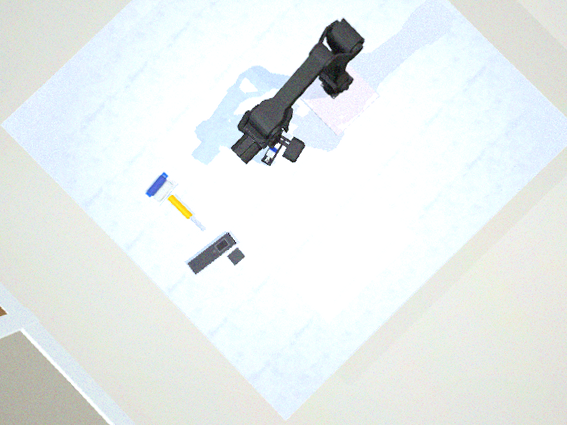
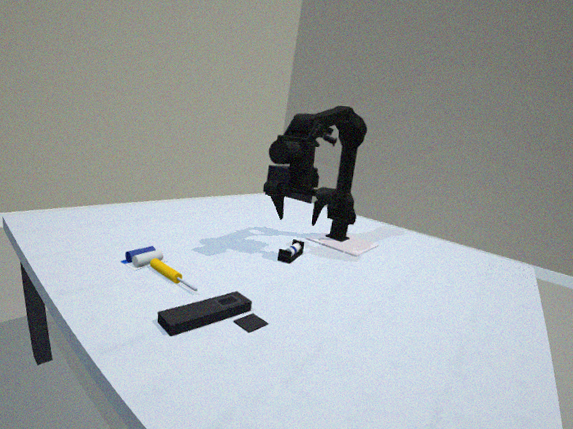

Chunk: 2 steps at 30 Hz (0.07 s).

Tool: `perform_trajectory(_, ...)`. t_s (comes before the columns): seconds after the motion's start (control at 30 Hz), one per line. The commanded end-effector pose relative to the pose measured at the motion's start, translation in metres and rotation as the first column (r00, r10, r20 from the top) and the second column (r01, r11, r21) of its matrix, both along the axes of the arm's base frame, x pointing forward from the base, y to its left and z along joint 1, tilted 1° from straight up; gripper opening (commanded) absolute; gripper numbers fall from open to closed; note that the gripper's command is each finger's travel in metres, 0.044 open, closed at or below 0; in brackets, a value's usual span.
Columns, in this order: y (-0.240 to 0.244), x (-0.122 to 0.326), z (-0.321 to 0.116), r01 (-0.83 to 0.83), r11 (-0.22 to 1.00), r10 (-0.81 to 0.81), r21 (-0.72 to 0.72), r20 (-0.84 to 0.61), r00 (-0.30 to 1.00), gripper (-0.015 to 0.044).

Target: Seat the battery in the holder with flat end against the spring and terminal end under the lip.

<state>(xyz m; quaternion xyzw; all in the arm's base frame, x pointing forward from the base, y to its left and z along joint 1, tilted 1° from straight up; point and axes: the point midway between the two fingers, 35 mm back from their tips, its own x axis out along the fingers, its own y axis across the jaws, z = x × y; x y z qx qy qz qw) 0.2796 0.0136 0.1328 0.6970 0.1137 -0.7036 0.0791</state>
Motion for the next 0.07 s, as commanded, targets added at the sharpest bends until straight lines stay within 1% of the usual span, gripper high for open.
perform_trajectory(0.0, -0.0002, -0.0004, 0.0007, -0.004, 1.000, 0.004, -0.001, 0.000, 1.000, 0.0440)
perform_trajectory(0.03, -0.0002, -0.0004, 0.0007, -0.004, 1.000, 0.004, -0.001, 0.000, 1.000, 0.0440)
